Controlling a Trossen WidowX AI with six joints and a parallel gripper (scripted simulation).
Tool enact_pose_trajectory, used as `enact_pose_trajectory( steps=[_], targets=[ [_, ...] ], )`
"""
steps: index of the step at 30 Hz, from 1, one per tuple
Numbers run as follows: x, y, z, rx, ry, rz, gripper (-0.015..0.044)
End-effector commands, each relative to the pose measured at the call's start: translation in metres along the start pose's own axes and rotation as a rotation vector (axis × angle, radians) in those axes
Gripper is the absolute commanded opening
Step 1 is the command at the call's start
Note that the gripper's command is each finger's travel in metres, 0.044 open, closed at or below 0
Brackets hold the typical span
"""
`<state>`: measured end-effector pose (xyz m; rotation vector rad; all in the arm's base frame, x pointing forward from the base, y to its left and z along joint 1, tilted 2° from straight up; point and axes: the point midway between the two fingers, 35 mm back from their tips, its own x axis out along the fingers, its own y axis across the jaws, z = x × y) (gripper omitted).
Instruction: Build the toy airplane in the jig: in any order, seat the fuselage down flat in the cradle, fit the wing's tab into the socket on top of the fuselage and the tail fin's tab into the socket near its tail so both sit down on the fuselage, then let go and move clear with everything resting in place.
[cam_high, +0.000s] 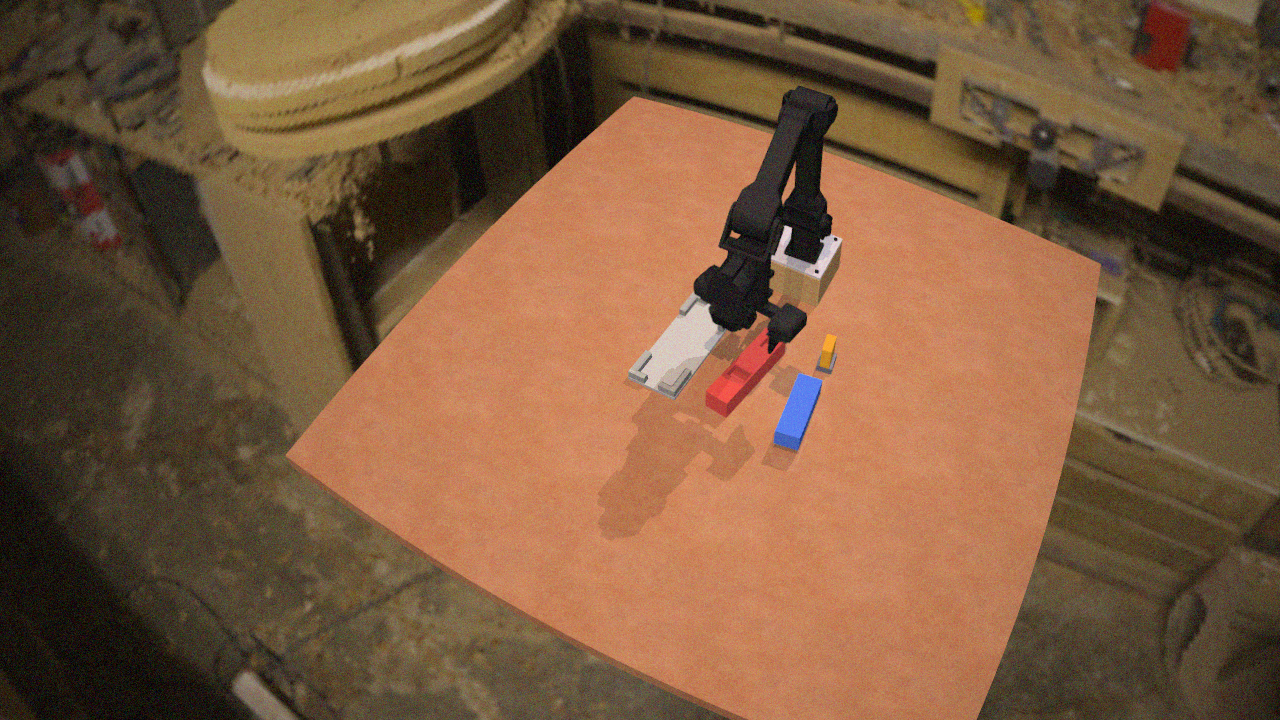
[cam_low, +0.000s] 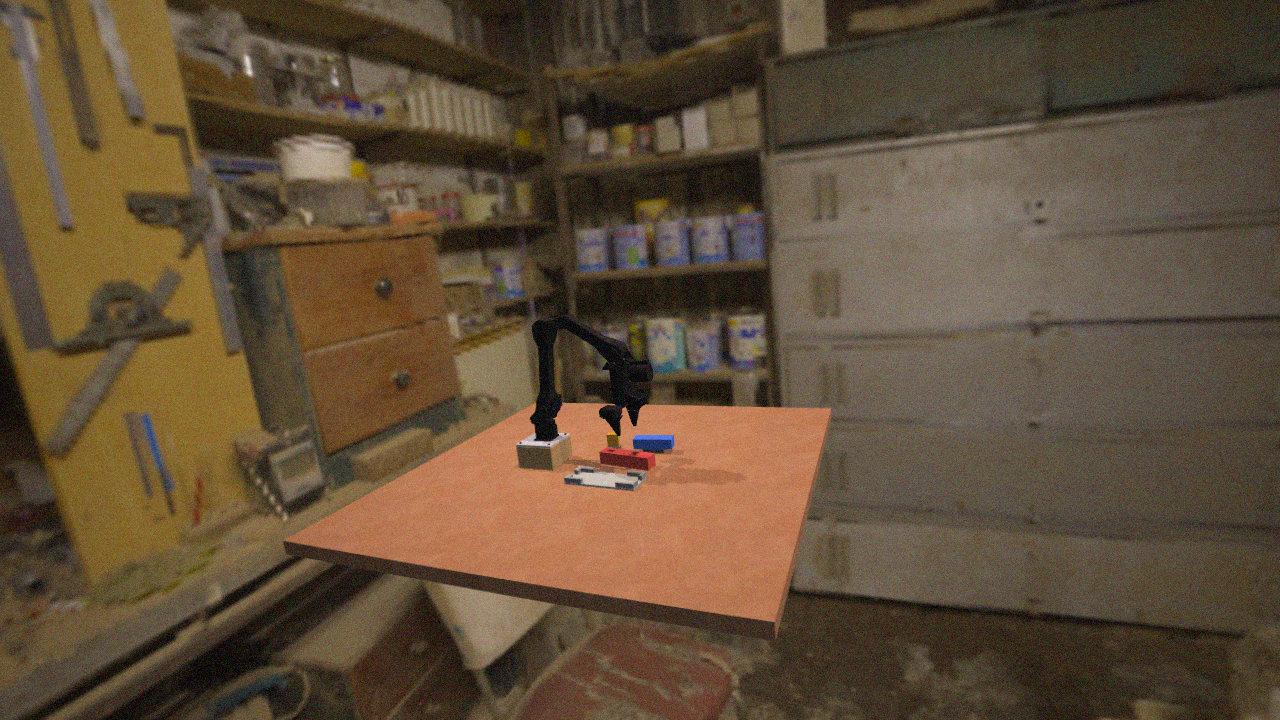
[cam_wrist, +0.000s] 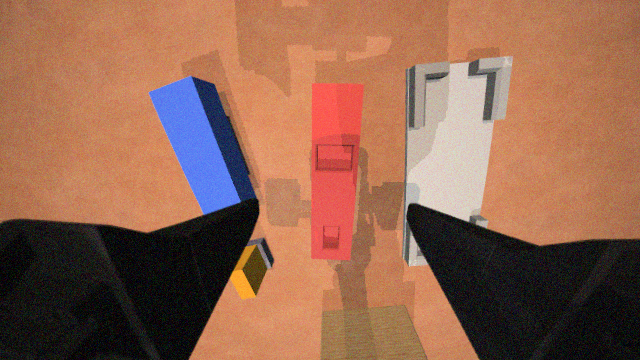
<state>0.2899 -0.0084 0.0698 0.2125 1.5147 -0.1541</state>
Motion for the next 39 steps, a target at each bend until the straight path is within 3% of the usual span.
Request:
enact_pose_trajectory(
  steps=[1, 39],
  targets=[
    [0.037, -0.003, -0.008, -0.006, 0.030, -0.012, 0.0440],
    [0.101, -0.004, -0.010, -0.006, 0.030, -0.012, 0.0440]
  ],
)
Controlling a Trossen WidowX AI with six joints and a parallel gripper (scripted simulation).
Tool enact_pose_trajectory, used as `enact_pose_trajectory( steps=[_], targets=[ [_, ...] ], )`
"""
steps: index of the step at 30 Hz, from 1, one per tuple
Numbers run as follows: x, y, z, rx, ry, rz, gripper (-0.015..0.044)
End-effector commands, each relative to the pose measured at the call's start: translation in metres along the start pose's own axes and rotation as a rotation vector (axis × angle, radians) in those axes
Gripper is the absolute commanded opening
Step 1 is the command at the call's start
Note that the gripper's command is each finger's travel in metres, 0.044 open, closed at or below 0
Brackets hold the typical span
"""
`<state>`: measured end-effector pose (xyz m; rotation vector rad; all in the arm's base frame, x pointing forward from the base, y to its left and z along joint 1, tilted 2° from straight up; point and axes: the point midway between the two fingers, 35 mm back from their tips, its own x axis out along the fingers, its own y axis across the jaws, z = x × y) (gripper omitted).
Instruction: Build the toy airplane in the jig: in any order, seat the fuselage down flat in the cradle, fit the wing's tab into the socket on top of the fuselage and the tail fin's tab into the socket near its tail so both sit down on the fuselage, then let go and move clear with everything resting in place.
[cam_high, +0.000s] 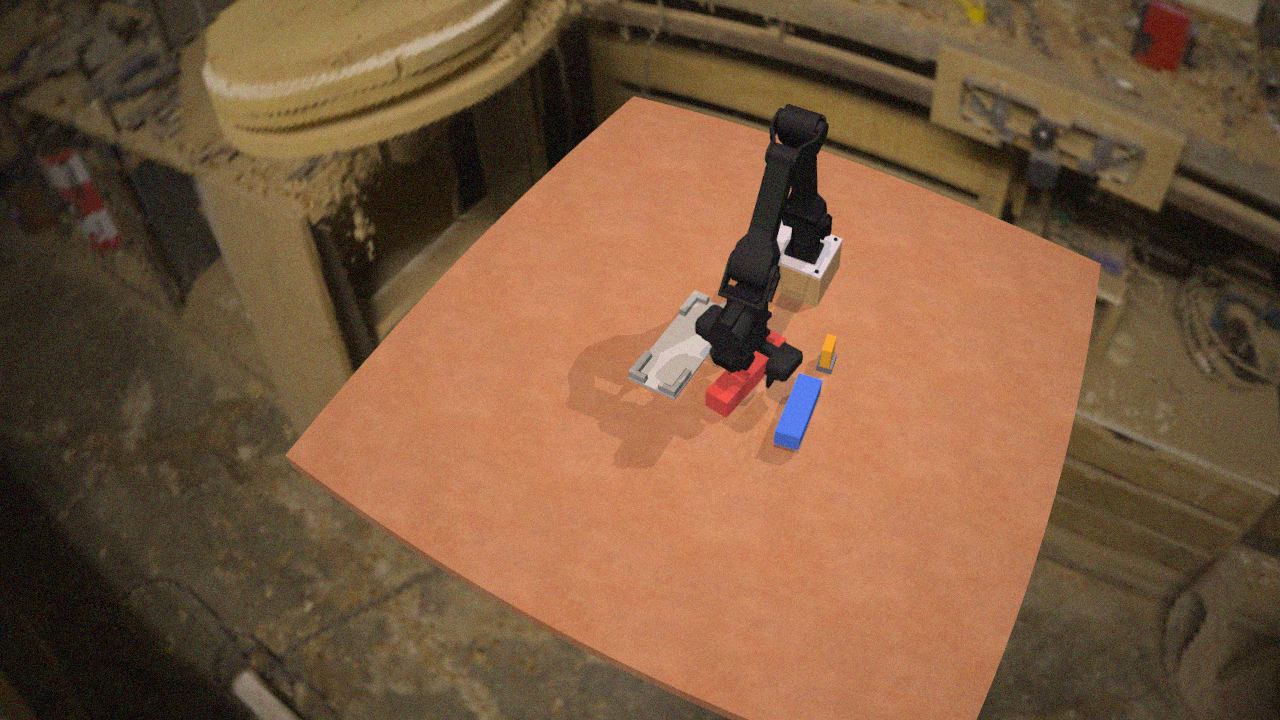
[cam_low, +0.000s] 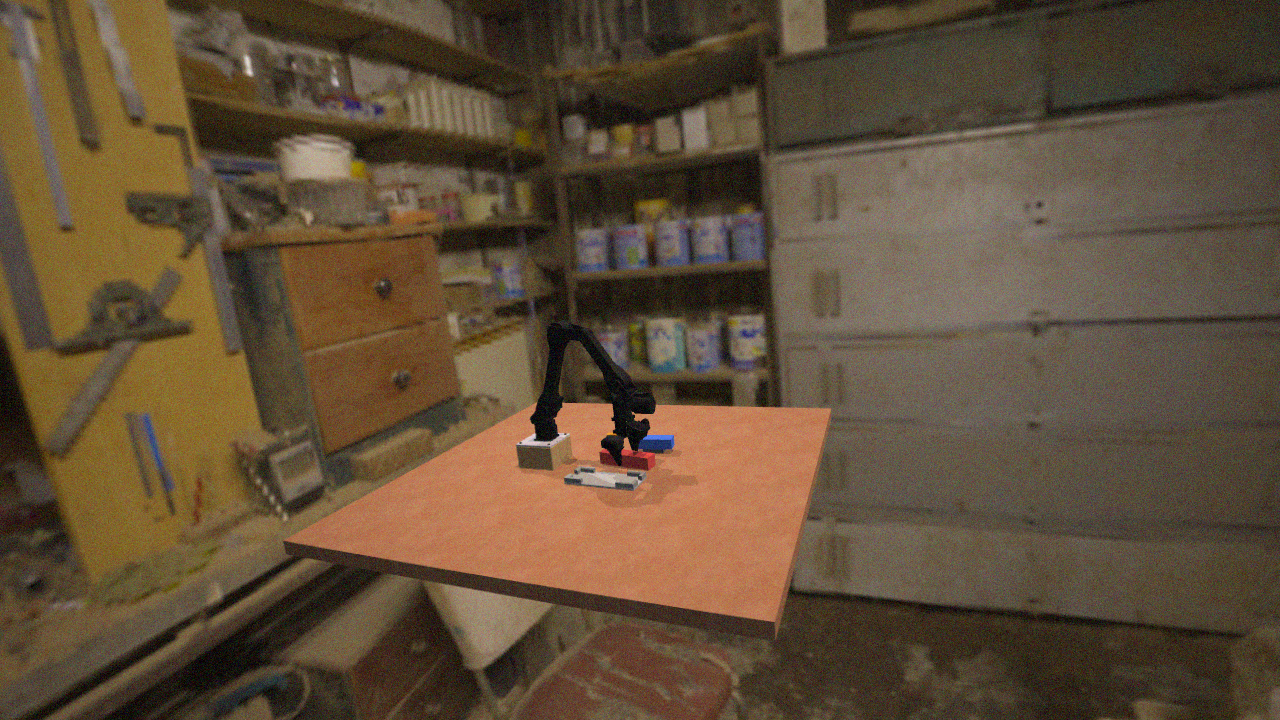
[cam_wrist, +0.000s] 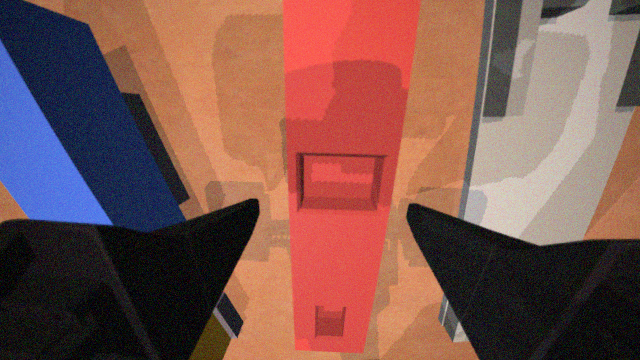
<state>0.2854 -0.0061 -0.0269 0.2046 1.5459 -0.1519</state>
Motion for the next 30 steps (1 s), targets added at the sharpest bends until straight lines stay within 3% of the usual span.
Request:
enact_pose_trajectory(
  steps=[1, 3, 12, 19, 25, 30],
  targets=[
    [0.006, -0.001, -0.001, 0.001, 0.000, -0.005, 0.0440],
    [0.007, -0.001, -0.001, 0.001, 0.000, -0.005, 0.0440],
    [0.007, -0.001, -0.001, 0.001, 0.000, -0.005, 0.0204],
    [0.007, -0.001, -0.001, 0.001, 0.000, -0.005, 0.0157],
    [-0.003, 0.000, 0.001, 0.001, 0.000, -0.005, 0.0000],
    [-0.017, 0.000, 0.004, 0.001, 0.000, -0.005, 0.0000]
  ],
)
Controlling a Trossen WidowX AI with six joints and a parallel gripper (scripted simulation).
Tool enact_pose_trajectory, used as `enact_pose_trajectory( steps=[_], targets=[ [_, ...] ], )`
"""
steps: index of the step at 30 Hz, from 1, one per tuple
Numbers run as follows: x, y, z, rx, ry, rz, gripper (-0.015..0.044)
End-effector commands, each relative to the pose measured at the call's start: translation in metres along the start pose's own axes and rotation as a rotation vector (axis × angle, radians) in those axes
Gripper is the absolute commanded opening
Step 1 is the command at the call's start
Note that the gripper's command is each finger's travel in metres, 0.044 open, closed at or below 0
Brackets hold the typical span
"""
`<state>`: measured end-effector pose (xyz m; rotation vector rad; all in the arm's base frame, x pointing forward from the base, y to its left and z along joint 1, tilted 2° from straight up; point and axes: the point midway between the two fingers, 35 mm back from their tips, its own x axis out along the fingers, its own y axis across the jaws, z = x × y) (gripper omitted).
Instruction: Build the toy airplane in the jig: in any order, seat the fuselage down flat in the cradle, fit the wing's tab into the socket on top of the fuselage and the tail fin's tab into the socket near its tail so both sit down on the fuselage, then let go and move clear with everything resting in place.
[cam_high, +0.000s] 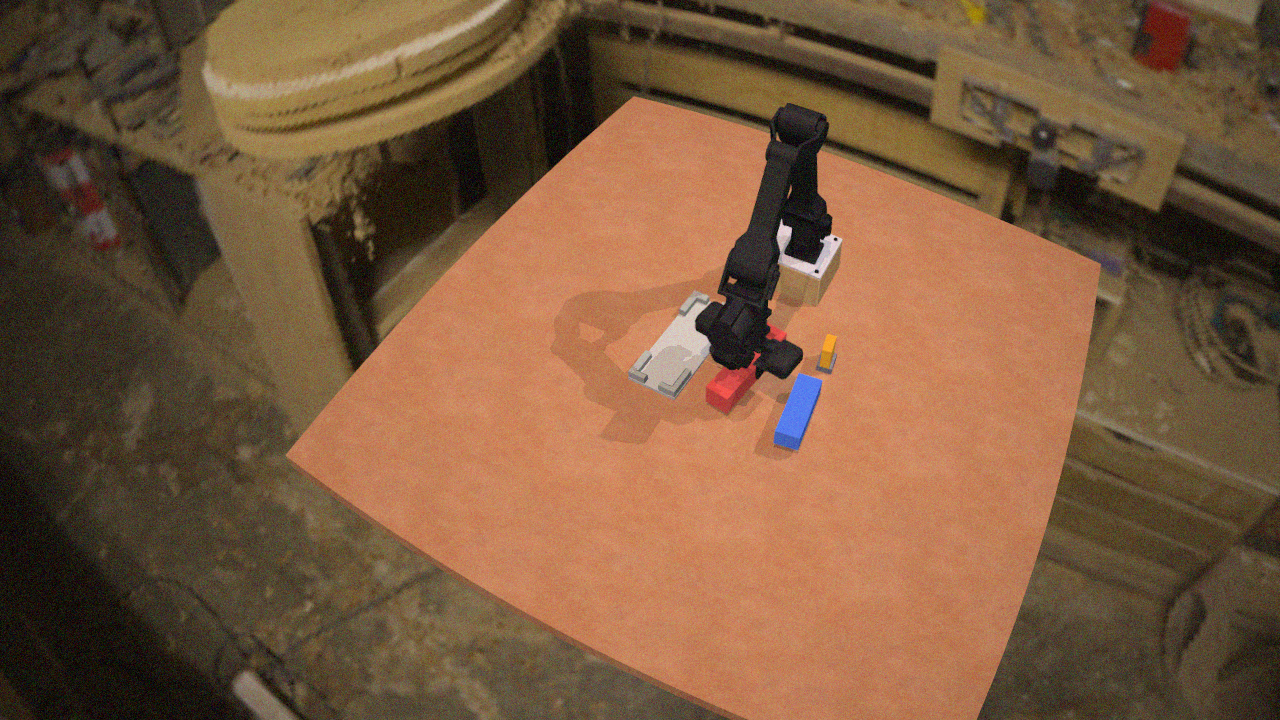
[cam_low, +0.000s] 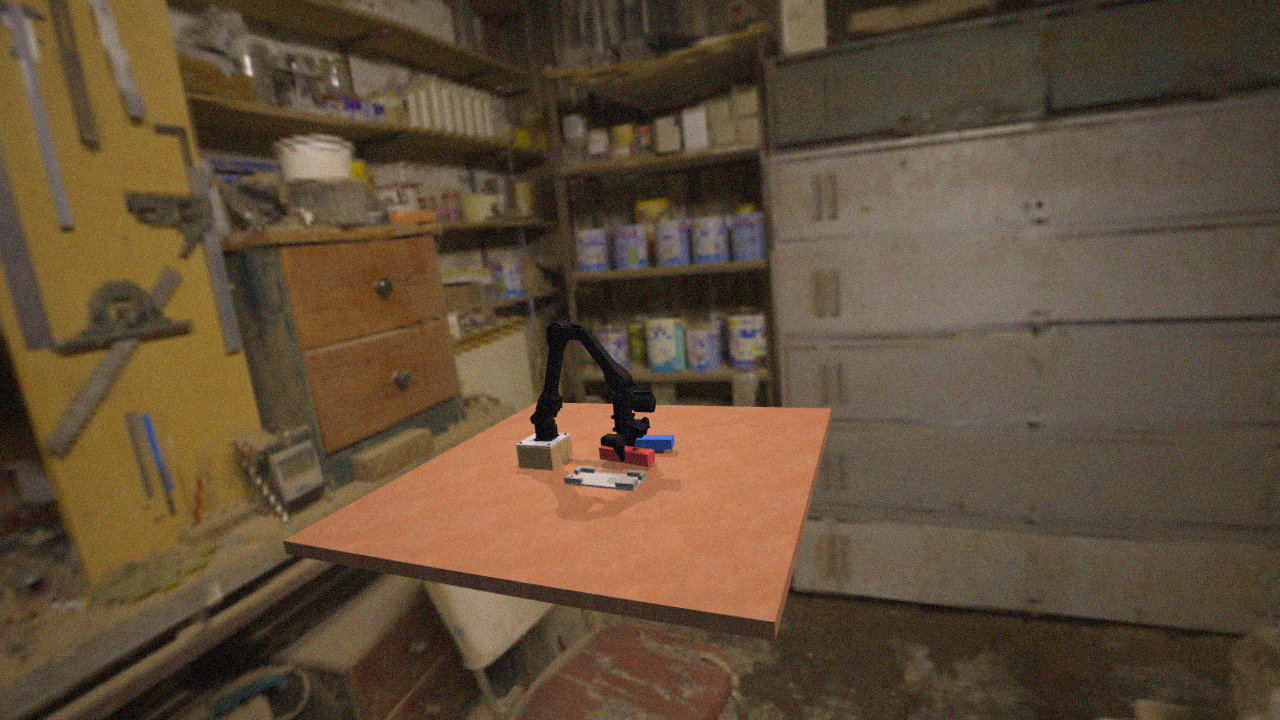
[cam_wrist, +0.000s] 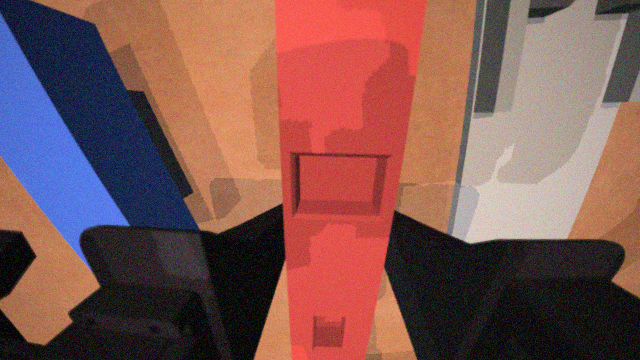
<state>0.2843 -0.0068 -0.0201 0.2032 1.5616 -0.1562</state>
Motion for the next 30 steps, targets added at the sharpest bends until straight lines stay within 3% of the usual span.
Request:
enact_pose_trajectory(
  steps=[1, 30],
  targets=[
    [-0.013, 0.001, 0.005, 0.000, -0.016, 0.001, 0.0000],
    [-0.103, 0.000, 0.002, 0.000, -0.016, 0.000, 0.0000]
  ],
)
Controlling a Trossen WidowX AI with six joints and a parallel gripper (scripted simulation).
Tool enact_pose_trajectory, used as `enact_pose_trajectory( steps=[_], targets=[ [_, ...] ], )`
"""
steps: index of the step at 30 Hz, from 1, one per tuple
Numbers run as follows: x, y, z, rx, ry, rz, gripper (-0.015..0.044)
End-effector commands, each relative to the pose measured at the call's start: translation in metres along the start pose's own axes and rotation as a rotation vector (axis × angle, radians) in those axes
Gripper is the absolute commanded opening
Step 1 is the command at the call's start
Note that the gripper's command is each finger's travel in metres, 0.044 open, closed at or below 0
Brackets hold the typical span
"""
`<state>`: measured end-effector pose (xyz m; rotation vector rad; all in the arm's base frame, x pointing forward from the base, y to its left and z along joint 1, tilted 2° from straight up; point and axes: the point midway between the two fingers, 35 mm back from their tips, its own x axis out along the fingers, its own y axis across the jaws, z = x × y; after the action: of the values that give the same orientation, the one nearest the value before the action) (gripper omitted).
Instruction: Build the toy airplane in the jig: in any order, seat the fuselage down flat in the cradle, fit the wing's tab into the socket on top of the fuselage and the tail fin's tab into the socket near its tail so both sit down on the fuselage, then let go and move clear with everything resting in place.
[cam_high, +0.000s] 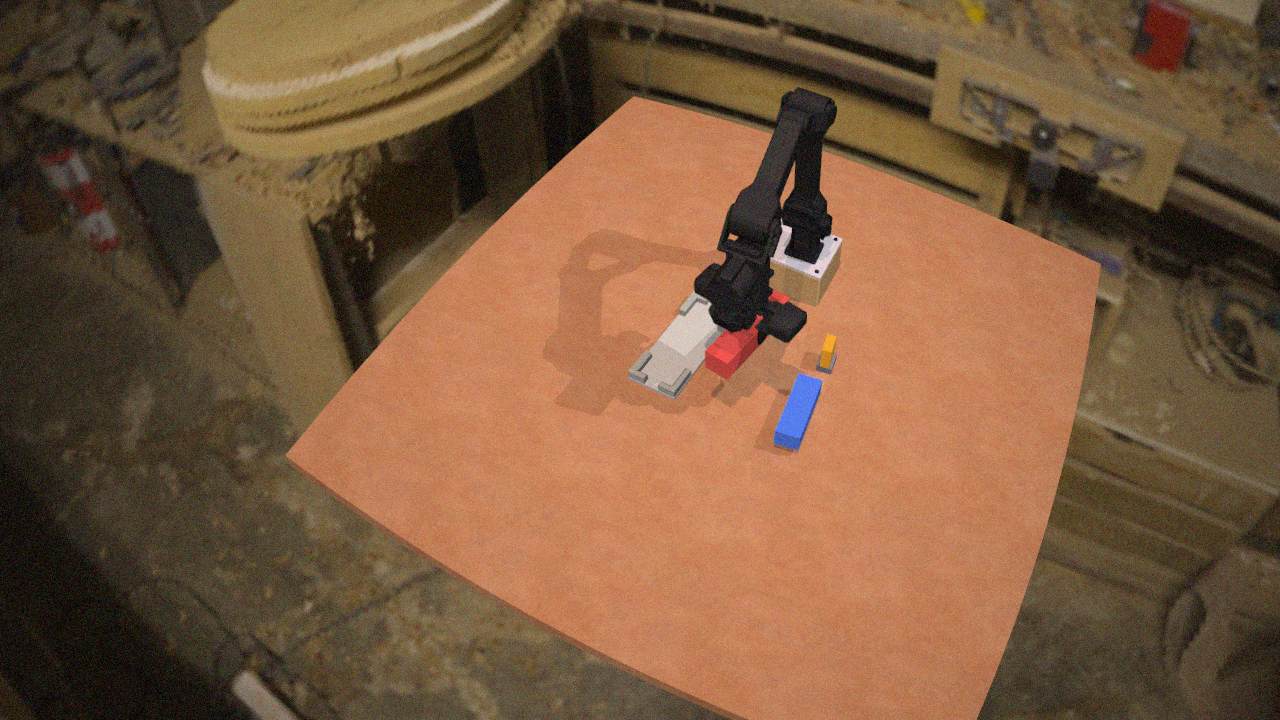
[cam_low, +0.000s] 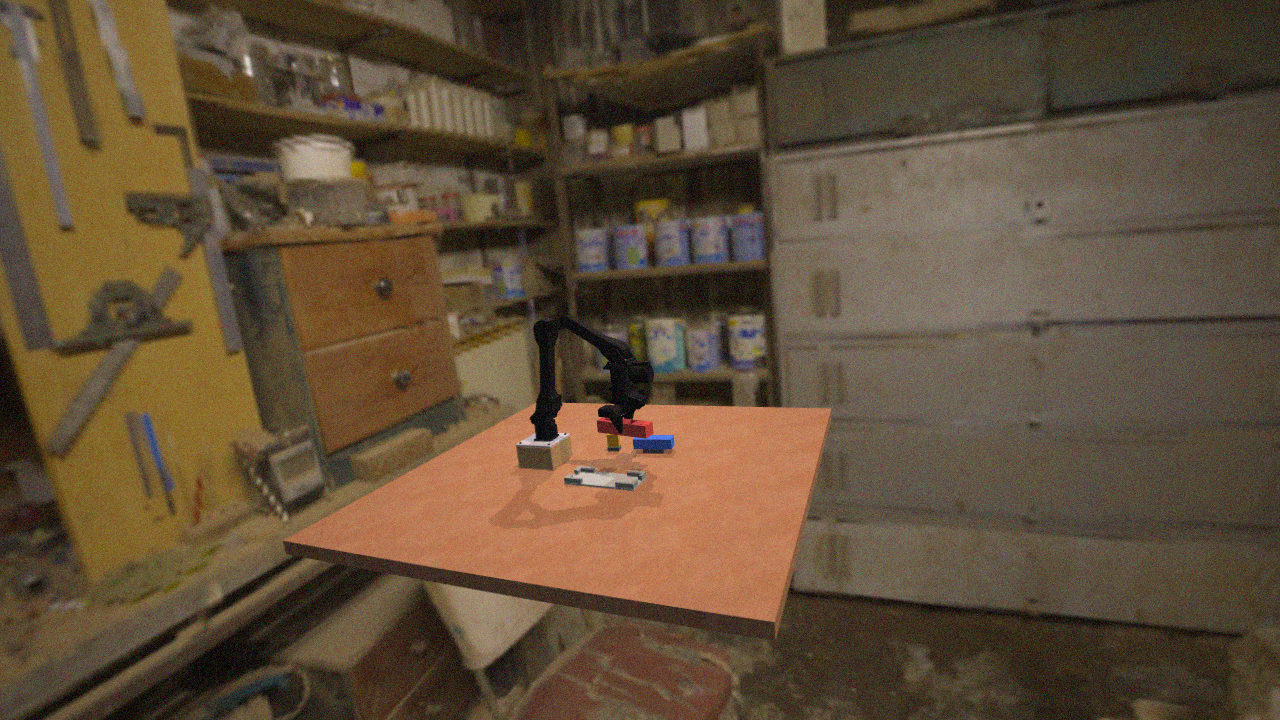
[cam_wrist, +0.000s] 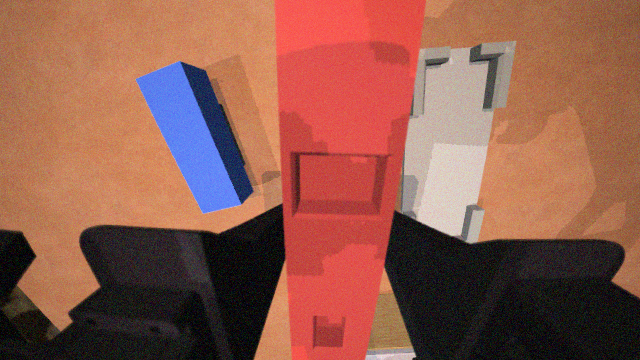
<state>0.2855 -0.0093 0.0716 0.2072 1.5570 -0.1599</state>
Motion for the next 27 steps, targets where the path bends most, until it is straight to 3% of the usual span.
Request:
enact_pose_trajectory(
  steps=[1, 7, 27],
  targets=[
    [-0.014, 0.000, 0.000, -0.005, -0.012, 0.000, 0.0000],
    [-0.025, -0.001, -0.003, -0.005, -0.011, 0.000, 0.0000],
    [0.003, -0.053, 0.013, -0.045, -0.012, -0.004, 0.0000]
  ],
)
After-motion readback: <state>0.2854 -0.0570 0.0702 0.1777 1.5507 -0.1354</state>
